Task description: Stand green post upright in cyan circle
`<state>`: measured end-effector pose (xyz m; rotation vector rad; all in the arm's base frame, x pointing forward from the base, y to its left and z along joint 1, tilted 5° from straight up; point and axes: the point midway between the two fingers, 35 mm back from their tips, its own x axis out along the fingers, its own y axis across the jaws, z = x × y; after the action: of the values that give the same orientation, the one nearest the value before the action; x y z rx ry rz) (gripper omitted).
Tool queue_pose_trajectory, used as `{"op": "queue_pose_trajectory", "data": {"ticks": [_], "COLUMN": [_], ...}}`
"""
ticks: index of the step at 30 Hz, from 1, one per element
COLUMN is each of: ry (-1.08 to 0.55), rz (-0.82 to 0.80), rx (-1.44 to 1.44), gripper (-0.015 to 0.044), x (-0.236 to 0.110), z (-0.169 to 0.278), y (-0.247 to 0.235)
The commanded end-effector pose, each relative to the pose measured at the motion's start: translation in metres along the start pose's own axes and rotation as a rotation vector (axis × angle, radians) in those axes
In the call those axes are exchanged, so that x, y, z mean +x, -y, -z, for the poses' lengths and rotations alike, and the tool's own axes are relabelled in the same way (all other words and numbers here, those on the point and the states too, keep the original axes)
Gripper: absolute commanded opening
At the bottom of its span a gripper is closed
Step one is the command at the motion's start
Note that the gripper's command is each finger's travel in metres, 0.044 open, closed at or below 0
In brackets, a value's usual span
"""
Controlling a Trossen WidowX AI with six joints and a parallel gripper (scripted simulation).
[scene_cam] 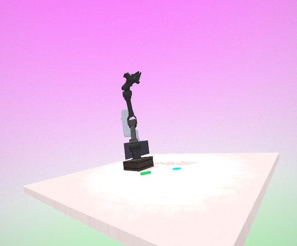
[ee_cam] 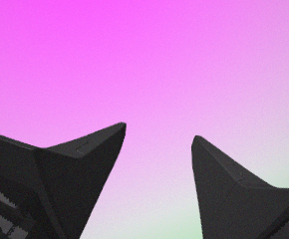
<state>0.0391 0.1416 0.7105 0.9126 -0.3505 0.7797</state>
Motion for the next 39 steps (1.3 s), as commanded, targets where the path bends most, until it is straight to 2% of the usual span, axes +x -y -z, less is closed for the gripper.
{"op": "queue_pose_trajectory", "data": {"ticks": [1,12,21,30,39], "ry": [0.086,0.231,0.139,-0.192,-0.749], "rz": [0.053,0.375,0.738,1.073,1.248], "rx": [-0.063,-0.272,-0.454,-0.622,-0.745], "gripper": [0.0233,0.0233,0.0233,0.0233,0.0233], "x": [0.002,-0.010,-0.043,-0.096,-0.167], "z": [-0.041,-0.128,-0.147,-0.118,-0.052], "y": [0.040,0.195,0.337,0.467,0.564]}}
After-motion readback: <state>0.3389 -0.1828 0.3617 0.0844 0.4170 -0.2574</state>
